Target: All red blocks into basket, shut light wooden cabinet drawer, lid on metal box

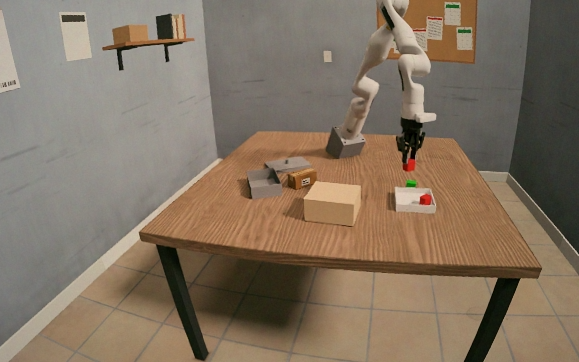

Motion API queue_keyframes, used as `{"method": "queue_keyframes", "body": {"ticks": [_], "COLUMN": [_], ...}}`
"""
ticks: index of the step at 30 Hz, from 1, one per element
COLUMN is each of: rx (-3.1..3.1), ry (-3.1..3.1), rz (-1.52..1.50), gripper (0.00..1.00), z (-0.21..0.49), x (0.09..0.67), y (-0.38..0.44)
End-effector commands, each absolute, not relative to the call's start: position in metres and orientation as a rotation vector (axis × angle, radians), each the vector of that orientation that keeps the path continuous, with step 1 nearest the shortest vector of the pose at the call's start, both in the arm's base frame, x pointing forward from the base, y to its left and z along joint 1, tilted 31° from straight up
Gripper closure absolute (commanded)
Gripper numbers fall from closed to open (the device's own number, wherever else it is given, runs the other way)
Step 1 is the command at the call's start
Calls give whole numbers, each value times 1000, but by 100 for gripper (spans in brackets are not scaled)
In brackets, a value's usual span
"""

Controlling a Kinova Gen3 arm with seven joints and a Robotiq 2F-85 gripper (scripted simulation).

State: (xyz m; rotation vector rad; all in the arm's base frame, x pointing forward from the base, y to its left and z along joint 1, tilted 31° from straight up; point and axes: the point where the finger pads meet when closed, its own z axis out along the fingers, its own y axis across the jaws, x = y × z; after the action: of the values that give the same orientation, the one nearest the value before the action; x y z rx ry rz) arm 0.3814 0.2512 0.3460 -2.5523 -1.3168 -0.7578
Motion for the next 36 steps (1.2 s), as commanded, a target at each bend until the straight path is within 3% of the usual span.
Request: {"method": "queue_keyframes", "body": {"ticks": [1,36], "rx": [-2547,-2543], "ry": [-1318,-1326], "rz": [-767,-757], "gripper": [90,90], "z": [347,315], "x": [384,394], "y": [255,269]}}
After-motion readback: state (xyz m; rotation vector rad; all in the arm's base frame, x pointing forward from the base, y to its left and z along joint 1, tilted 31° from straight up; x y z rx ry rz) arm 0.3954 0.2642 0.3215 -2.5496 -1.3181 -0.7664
